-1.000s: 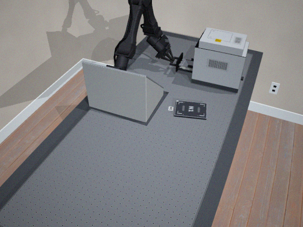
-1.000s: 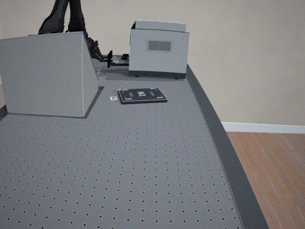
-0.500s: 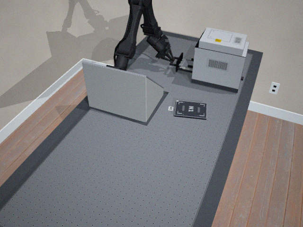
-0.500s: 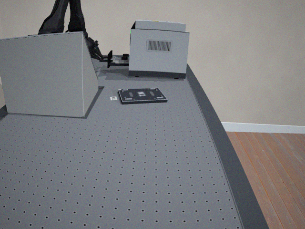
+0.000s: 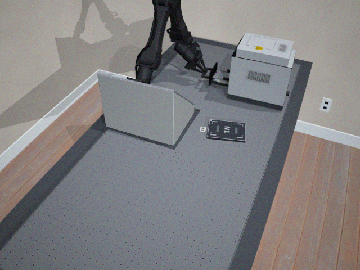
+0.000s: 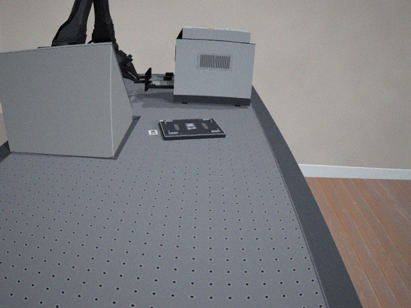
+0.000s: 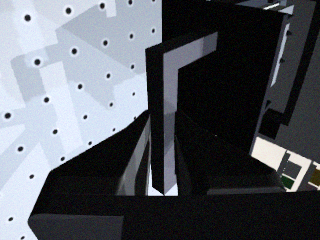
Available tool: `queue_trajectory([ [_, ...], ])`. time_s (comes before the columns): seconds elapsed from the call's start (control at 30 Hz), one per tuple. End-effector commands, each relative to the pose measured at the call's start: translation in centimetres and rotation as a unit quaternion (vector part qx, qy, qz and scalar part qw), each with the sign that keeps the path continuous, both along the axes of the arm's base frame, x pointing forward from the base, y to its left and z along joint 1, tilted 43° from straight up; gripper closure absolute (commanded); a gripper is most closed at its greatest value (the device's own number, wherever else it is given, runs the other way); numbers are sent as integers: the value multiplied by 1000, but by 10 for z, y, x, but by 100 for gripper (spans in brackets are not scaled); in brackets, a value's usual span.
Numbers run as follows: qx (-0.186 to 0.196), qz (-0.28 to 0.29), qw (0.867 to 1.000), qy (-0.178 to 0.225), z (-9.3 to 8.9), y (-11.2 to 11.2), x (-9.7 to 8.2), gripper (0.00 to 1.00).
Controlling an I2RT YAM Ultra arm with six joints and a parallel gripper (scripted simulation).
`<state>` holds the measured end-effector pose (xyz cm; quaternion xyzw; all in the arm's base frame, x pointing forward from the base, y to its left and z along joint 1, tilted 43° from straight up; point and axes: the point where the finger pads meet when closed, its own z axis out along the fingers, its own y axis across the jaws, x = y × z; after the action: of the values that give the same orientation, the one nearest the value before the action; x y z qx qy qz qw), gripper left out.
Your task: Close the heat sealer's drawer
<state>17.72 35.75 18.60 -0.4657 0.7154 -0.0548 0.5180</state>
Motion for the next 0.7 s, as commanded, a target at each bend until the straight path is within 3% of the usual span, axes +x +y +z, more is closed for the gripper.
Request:
queue_trajectory([
  [0.0, -8, -10, 1000, -5, -9, -6, 5, 100],
  [0.3, -8, -10, 1000, -5, -9, -6, 5, 100],
  [0.67, -12, -4, 1000, 1, -12, -5, 22, 100],
])
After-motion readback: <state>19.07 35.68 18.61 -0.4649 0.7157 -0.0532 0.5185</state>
